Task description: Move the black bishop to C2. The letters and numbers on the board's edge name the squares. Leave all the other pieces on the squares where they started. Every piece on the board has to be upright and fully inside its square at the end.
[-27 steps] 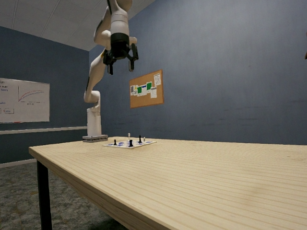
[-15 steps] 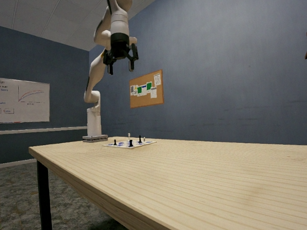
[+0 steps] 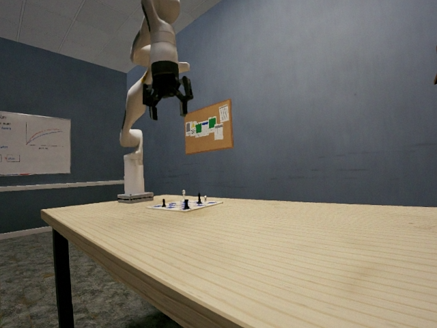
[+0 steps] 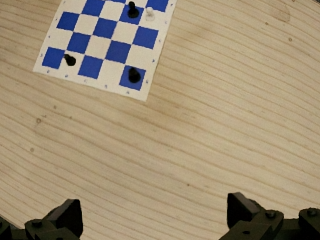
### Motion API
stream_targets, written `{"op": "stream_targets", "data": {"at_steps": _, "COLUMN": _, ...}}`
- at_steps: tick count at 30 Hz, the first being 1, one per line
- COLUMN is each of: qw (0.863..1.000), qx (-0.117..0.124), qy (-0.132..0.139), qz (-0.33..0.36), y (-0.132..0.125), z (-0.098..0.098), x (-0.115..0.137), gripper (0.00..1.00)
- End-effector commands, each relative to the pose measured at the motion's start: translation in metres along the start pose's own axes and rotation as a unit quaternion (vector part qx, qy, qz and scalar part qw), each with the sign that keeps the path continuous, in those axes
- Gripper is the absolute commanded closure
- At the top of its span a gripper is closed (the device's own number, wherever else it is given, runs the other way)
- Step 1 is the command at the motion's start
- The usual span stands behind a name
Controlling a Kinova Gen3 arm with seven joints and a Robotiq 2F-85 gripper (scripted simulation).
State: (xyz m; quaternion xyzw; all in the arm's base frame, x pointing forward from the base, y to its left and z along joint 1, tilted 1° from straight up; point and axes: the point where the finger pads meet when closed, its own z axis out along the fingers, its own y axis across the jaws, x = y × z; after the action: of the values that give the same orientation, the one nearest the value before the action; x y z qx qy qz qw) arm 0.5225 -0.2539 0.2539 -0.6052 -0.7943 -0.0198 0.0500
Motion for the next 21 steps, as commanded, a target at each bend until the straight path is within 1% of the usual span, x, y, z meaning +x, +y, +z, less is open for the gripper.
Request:
{"op": "stream_targets", "data": {"at_steps": 1, "qw": 0.999, "qx": 0.017, "qy": 0.039, "qz": 0.023, "y": -0.027, "z": 0.040, "x": -0.023, "gripper": 0.00}}
{"op": "stream_targets", "data": {"at_steps": 2, "qw": 0.999, "qx": 0.017, "qy": 0.039, "qz": 0.023, "y": -0.027, "z": 0.040, "x": -0.023, "gripper": 0.00}}
{"op": "stream_targets", "data": {"at_steps": 3, "qw": 0.997, "qx": 0.019, "qy": 0.063, "qz": 0.028, "y": -0.038, "z": 0.058, "x": -0.028, "gripper": 0.00}}
{"op": "stream_targets", "data": {"at_steps": 4, "qw": 0.997, "qx": 0.019, "qy": 0.063, "qz": 0.028, "y": -0.038, "z": 0.058, "x": -0.028, "gripper": 0.00}}
{"op": "stream_targets", "data": {"at_steps": 5, "qw": 0.995, "qx": 0.019, "qy": 0.089, "qz": 0.033, "y": -0.049, "z": 0.078, "x": -0.032, "gripper": 0.00}}
{"op": "stream_targets", "data": {"at_steps": 7, "qw": 0.995, "qx": 0.019, "qy": 0.089, "qz": 0.033, "y": -0.049, "z": 0.078, "x": -0.032, "gripper": 0.00}}
{"op": "stream_targets", "data": {"at_steps": 8, "qw": 0.992, "qx": 0.018, "qy": 0.117, "qz": 0.038, "y": -0.062, "z": 0.097, "x": -0.035, "gripper": 0.00}}
{"op": "stream_targets", "data": {"at_steps": 9, "qw": 0.992, "qx": 0.018, "qy": 0.117, "qz": 0.038, "y": -0.062, "z": 0.097, "x": -0.035, "gripper": 0.00}}
{"op": "stream_targets", "data": {"at_steps": 10, "qw": 0.988, "qx": 0.015, "qy": 0.146, "qz": 0.045, "y": -0.074, "z": 0.117, "x": -0.037, "gripper": 0.00}}
{"op": "stream_targets", "data": {"at_steps": 11, "qw": 0.988, "qx": 0.015, "qy": 0.146, "qz": 0.045, "y": -0.074, "z": 0.117, "x": -0.037, "gripper": 0.00}}
{"op": "stream_targets", "data": {"at_steps": 12, "qw": 0.983, "qx": 0.010, "qy": 0.175, "qz": 0.051, "y": -0.087, "z": 0.136, "x": -0.038, "gripper": 0.00}}
{"op": "stream_targets", "data": {"at_steps": 13, "qw": 0.983, "qx": 0.010, "qy": 0.175, "qz": 0.051, "y": -0.087, "z": 0.136, "x": -0.038, "gripper": 0.00}}
{"op": "stream_targets", "data": {"at_steps": 14, "qw": 0.977, "qx": 0.003, "qy": 0.203, "qz": 0.058, "y": -0.099, "z": 0.154, "x": -0.039, "gripper": 0.00}}
{"op": "stream_targets", "data": {"at_steps": 15, "qw": 0.977, "qx": 0.003, "qy": 0.203, "qz": 0.058, "y": -0.099, "z": 0.154, "x": -0.039, "gripper": 0.00}}
{"op": "stream_targets", "data": {"at_steps": 16, "qw": 0.971, "qx": -0.006, "qy": 0.230, "qz": 0.066, "y": -0.110, "z": 0.170, "x": -0.038, "gripper": 0.00}}
{"op": "stream_targets", "data": {"at_steps": 17, "qw": 0.971, "qx": -0.006, "qy": 0.230, "qz": 0.066, "y": -0.110, "z": 0.170, "x": -0.038, "gripper": 0.00}}
{"op": "stream_targets", "data": {"at_steps": 18, "qw": 0.964, "qx": -0.016, "qy": 0.256, "qz": 0.073, "y": -0.121, "z": 0.185, "x": -0.037, "gripper": 0.00}}
{"op": "stream_targets", "data": {"at_steps": 19, "qw": 0.964, "qx": -0.016, "qy": 0.256, "qz": 0.073, "y": -0.121, "z": 0.185, "x": -0.037, "gripper": 0.00}}
{"op": "stream_targets", "data": {"at_steps": 20, "qw": 0.957, "qx": -0.026, "qy": 0.279, "qz": 0.080, "y": -0.131, "z": 0.199, "x": -0.036, "gripper": 0.00}}
{"op": "stream_targets", "data": {"at_steps": 21, "qw": 0.957, "qx": -0.026, "qy": 0.279, "qz": 0.080, "y": -0.131, "z": 0.199, "x": -0.036, "gripper": 0.00}}
